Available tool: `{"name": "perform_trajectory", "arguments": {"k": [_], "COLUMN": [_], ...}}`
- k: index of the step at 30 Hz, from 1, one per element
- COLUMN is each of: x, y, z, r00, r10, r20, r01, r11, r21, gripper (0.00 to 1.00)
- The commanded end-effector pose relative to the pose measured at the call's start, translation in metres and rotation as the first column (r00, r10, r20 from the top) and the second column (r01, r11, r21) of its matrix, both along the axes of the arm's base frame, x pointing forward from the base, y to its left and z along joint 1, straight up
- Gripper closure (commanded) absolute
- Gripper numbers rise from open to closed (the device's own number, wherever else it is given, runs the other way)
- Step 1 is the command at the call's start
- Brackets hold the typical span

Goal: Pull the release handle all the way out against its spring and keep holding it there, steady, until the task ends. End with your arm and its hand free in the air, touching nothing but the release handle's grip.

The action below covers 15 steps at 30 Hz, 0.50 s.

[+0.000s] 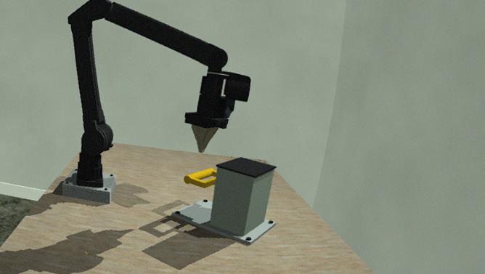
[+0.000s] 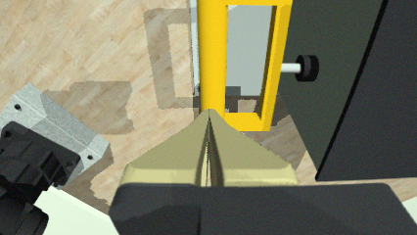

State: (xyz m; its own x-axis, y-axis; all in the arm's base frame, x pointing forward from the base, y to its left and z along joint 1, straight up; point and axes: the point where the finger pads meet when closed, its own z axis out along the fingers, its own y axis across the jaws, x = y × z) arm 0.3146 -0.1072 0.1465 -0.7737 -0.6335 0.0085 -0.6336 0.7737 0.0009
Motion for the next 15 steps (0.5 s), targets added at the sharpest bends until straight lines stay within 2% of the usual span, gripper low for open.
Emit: {"name": "perform_trajectory", "arguments": {"k": [1,15], "x": [0.0056,0.0076], "y": [0.0024,0.0034], "z": [0.005,0.0063], "r00": [0.999,0.999], "r10": [0.032,0.039], "r20": [0.012,0.014], "r01": [-0.032,-0.039], "r11": [0.999,0.999], "r21": [0.0,0.001], "gripper": [1.0,1.0]}}
